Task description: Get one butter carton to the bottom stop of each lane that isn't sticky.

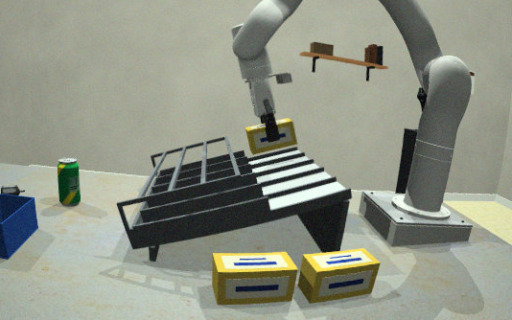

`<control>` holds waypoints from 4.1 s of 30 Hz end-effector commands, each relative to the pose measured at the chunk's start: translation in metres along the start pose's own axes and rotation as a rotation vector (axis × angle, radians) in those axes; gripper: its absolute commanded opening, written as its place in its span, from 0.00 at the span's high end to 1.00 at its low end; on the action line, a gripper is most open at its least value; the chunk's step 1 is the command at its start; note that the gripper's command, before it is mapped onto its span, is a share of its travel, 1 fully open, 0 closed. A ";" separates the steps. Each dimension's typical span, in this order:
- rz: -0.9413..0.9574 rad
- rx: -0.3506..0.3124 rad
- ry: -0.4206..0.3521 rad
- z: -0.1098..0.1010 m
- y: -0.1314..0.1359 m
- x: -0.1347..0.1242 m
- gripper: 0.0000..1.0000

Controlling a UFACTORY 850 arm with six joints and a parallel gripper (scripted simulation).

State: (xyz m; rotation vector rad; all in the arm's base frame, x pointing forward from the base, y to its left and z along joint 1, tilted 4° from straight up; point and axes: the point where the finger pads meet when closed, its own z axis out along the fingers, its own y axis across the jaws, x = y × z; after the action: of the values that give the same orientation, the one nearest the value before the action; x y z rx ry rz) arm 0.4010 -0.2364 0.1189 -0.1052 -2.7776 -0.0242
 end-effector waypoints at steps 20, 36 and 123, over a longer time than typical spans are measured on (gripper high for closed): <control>0.001 0.002 -0.004 0.003 0.000 -0.001 1.00; 0.001 0.002 -0.005 0.006 -0.001 -0.001 1.00; 0.001 0.002 -0.005 0.018 -0.001 -0.002 1.00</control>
State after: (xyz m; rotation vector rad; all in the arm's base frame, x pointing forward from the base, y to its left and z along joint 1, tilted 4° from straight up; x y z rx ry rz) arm 0.3952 -0.2368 0.1006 -0.1055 -2.7805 -0.0221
